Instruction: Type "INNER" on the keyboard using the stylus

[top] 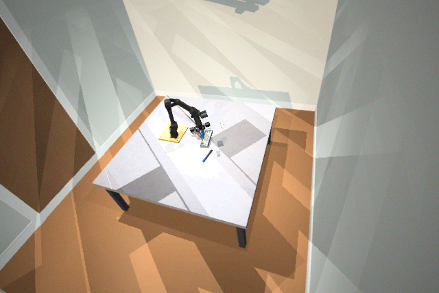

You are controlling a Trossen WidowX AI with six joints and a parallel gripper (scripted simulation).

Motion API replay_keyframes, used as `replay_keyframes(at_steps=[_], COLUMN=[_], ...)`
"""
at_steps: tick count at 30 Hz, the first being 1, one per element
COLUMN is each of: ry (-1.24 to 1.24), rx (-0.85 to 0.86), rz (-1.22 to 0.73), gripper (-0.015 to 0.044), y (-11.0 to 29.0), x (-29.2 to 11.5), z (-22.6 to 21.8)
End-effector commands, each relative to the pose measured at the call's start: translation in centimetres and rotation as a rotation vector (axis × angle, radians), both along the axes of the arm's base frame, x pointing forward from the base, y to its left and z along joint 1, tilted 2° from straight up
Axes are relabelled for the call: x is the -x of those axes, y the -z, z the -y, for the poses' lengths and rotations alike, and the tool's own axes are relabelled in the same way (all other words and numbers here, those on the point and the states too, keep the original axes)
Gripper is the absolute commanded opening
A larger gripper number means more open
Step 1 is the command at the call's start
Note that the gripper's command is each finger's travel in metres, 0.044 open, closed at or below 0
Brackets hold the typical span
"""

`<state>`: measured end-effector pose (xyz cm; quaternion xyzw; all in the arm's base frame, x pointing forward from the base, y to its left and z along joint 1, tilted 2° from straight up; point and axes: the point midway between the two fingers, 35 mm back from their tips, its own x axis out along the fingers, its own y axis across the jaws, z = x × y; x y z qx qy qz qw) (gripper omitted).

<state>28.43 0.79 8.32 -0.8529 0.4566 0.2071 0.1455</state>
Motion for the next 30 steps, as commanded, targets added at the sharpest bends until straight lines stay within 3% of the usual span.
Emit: replay_keyframes(at_steps=[1, 13, 20, 30], ry=[-0.001, -0.001, -0.001, -0.001], rx=[0.004, 0.004, 0.004, 0.004], rz=[-0.011, -0.011, -0.011, -0.011], gripper=[0.0081, 0.0081, 0.0081, 0.0081], y=[0.4, -0.2, -3.4, -3.6], x=[0.2, 0.2, 0.3, 0.3], z=[0.1, 0.1, 0.2, 0.2])
